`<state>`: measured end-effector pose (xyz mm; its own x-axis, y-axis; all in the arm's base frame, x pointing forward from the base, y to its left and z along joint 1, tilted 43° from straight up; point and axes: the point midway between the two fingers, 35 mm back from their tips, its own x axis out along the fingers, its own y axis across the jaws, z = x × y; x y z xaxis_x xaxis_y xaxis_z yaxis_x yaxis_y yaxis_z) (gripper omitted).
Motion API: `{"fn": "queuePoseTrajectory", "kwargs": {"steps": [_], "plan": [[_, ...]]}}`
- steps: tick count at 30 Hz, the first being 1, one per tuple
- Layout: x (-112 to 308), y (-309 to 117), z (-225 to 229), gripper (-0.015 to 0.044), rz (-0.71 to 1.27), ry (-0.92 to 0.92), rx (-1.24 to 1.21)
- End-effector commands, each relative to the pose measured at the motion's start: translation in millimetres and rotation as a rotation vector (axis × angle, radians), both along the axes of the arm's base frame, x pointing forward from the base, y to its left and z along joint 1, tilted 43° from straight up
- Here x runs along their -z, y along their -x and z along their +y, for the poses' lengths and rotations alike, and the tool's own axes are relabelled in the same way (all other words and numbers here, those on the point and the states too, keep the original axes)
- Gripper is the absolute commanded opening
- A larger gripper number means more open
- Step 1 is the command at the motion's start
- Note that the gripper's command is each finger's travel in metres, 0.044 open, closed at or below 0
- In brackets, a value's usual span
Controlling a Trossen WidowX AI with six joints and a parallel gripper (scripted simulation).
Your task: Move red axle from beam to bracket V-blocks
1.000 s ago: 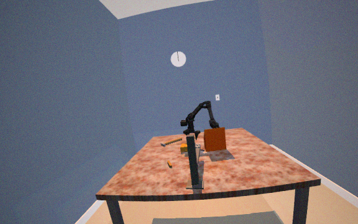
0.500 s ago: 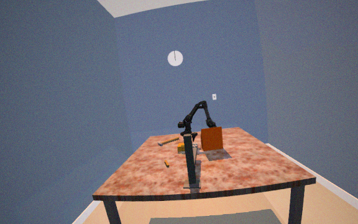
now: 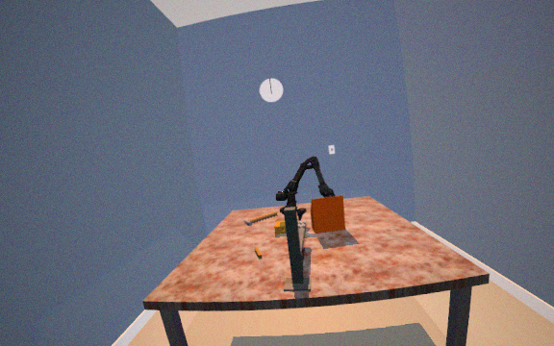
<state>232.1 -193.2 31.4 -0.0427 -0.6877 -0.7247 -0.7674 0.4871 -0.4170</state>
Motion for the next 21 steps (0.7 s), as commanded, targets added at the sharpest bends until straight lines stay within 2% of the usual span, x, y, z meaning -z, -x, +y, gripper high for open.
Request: {"fn": "queuePoseTrajectory", "kwargs": {"steps": [1,4,17,21], "plan": [[5.3,1.5,-3.1,0.0440,0.005,-0.004,-0.004],[7.0,1.9,-4.7,0.0440,0.005,-0.004,-0.004],[7.0,1.9,-4.7,0.0099,0.005,-0.004,-0.004],[7.0,1.9,-4.7,0.0072,0.005,-0.004,-0.004]]}}
